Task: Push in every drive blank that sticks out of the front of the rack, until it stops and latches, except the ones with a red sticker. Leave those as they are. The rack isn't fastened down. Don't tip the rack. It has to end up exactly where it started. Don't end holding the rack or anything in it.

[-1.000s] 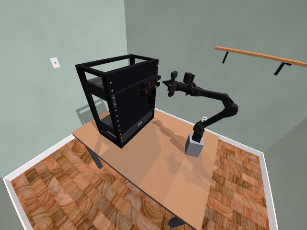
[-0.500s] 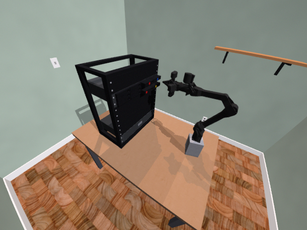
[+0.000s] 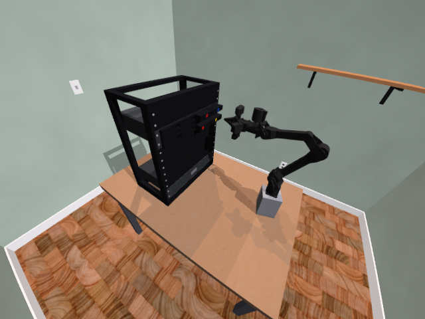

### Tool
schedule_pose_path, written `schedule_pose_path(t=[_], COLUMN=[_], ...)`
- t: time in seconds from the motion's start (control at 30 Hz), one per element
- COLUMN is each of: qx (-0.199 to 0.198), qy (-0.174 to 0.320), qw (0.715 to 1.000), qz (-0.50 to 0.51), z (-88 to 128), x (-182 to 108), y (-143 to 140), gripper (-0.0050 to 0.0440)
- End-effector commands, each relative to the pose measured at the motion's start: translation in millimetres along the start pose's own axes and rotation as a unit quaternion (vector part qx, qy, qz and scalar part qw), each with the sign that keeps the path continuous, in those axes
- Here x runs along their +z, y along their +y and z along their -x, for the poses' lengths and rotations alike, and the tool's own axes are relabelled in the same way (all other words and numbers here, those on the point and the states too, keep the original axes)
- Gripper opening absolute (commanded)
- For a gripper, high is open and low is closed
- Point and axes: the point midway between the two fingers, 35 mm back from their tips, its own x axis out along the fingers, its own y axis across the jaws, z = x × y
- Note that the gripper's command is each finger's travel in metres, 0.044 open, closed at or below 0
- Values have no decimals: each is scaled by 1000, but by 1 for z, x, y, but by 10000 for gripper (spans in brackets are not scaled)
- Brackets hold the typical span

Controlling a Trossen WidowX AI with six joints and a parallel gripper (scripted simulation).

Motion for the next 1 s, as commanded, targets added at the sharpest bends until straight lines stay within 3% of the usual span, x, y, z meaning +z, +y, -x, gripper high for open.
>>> schedule_pose_path(t=[0.0,0.2,0.5,0.97], qx=[-9,-9,-9,-9], qy=[0,0,0,0], qw=[1000,1000,1000,1000], qz=[-1,-1,-1,-1], z=[0,-2,-36,-37], x=[-1,-1,-1,-1], y=[6,6,6,6], gripper=[0,0,0,0])
